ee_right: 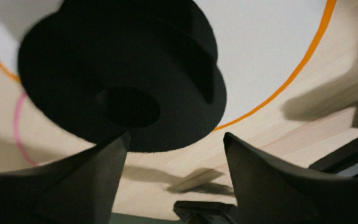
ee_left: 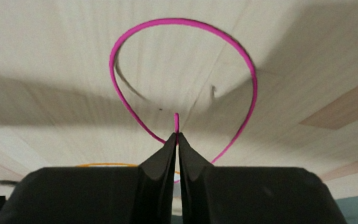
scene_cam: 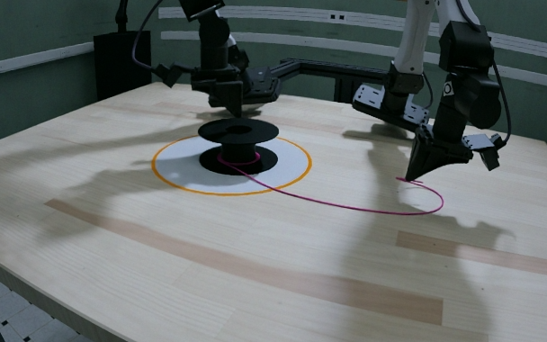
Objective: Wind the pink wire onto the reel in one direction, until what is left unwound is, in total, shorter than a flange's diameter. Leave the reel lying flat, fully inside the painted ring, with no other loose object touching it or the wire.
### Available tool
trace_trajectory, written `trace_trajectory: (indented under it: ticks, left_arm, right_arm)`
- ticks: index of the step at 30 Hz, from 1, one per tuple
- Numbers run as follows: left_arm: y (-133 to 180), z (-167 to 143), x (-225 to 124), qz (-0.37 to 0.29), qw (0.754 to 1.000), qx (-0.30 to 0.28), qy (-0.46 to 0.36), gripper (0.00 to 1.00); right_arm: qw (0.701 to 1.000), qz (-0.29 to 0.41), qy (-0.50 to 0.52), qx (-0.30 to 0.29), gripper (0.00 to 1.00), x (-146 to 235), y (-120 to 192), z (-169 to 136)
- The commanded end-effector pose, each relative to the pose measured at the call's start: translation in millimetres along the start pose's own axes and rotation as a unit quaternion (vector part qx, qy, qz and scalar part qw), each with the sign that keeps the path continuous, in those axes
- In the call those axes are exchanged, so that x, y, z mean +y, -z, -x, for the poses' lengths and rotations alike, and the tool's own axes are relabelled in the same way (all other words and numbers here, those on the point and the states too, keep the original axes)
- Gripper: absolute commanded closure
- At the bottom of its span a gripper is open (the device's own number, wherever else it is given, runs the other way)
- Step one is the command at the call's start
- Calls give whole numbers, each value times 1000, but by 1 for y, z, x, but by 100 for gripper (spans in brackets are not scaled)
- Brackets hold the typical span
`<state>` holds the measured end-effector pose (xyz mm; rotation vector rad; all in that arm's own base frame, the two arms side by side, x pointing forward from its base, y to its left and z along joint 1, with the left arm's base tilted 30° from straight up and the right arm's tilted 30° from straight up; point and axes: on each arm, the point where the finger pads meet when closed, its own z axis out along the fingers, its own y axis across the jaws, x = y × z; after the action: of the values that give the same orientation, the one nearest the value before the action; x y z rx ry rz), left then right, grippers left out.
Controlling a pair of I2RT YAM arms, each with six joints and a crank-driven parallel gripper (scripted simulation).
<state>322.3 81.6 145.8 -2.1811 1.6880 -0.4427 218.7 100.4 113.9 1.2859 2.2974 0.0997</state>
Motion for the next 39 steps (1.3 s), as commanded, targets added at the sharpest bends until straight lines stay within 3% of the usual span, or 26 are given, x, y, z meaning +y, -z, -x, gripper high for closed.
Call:
trace_trajectory:
  ticks: [1, 7, 11, 15, 17, 18, 26, 32, 34, 35, 39]
  left_arm:
    - [1, 5, -2, -8, 1000, -6, -6, 100]
    - [-1, 5, 1, -8, 1000, -6, -6, 100]
    - [0, 5, 1, -8, 1000, -6, -3, 100]
    - [0, 5, 0, -8, 1000, -5, -2, 100]
    - [0, 5, 0, -8, 1000, -5, -2, 100]
    - [1, 5, 0, -8, 1000, -6, -3, 100]
    - [2, 6, -2, -8, 1000, -5, -2, 100]
    - [3, 6, -4, -8, 1000, -6, -3, 100]
    - [3, 6, -4, -8, 1000, -6, -3, 100]
    - [3, 6, -4, -8, 1000, -6, -3, 100]
    - [4, 6, -5, -8, 1000, -6, -4, 100]
  right_arm:
    - [1000, -8, -8, -11, 15, -5, 18, 7]
    - [999, -8, 33, -11, 15, -5, 7, 6]
    - [989, -9, 147, -10, 15, 7, 1, 16]
    - [951, -14, 309, -8, 15, 23, 1, 24]
    - [951, -14, 309, -8, 15, 23, 1, 24]
    - [926, -12, 377, -8, 15, 23, 1, 26]
    - [816, -22, 577, -11, 15, 53, 2, 31]
    - [699, -21, 714, -8, 15, 77, 3, 37]
    - [699, -21, 714, -8, 15, 77, 3, 37]
    - [644, -19, 764, -8, 15, 78, 3, 37]
    - [551, -19, 834, -3, 15, 84, 3, 35]
